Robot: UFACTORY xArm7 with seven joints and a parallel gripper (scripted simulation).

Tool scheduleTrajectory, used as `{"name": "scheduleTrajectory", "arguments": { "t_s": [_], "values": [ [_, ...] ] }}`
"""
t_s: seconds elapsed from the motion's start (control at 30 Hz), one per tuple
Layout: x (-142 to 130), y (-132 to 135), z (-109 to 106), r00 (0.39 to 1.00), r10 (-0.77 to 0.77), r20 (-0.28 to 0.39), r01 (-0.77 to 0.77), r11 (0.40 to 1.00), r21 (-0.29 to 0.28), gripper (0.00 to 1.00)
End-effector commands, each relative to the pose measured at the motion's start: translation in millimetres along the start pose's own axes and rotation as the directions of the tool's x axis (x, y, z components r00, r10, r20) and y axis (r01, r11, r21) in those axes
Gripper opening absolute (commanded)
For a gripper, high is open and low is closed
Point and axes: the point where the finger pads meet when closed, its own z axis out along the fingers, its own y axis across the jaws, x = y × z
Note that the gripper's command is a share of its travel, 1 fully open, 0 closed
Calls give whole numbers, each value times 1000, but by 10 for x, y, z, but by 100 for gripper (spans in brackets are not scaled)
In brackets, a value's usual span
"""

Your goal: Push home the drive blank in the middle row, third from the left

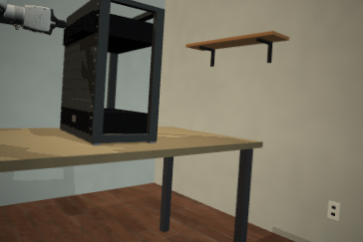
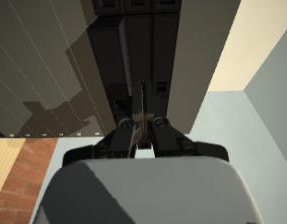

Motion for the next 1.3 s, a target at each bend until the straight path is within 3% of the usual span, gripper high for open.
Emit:
{"name": "scheduleTrajectory", "arguments": {
  "t_s": [0.0, 0.23, 0.73, 1.27],
  "values": [
    [-2, 21, -114, 1000, 4, 4, -4, 1000, 0, 0],
    [0, 20, -358, 1000, 4, 4, -4, 1000, 0, 0],
    [1, 19, -475, 1000, 4, 4, -4, 1000, 0, 0],
    [4, 19, -1194, 1000, 4, 4, -4, 1000, 0, 0]
  ]
}}
